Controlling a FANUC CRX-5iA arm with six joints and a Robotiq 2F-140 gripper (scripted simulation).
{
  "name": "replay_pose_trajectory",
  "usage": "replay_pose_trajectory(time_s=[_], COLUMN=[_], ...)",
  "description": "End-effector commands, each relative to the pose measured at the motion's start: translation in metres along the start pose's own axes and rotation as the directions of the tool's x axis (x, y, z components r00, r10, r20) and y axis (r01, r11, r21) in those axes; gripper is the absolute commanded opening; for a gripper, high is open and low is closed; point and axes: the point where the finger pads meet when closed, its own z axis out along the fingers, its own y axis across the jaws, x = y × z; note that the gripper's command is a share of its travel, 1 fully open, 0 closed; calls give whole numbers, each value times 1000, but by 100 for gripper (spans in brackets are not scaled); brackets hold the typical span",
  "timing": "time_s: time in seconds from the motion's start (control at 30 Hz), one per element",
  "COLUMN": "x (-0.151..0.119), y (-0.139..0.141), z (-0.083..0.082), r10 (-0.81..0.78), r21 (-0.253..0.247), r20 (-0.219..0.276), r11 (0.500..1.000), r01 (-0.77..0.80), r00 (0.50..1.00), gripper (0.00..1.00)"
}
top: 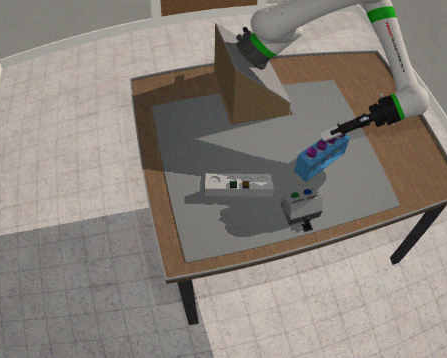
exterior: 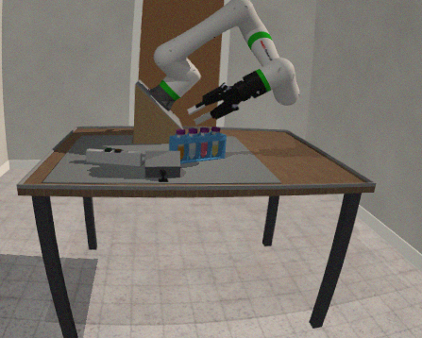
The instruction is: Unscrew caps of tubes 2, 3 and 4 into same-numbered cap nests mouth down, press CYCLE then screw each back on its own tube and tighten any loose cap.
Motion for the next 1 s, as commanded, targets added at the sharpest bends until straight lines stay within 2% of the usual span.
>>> replay_pose_trajectory(time_s=[0.0,0.03,0.1,0.27,0.3,0.57,0.6,0.67,0.87,0.97], x=[-6,-8,-8,-19,-20,-37,-37,-37,-44,-45], y=[4,5,5,12,13,21,21,21,27,28], z=[14,18,18,40,43,78,78,78,101,103], r10=[83,105,105,227,227,408,428,428,538,584], r21=[64,81,81,168,168,292,306,306,378,408], r20=[24,32,32,79,79,172,185,185,266,310], r11=[994,991,991,957,957,848,830,830,705,632], r01=[-84,-107,-107,-238,-238,-442,-466,-466,-600,-659], r00=[996,994,994,971,971,897,885,885,800,751], gripper=[35,35,35,35,35,35,35,35,35,35])
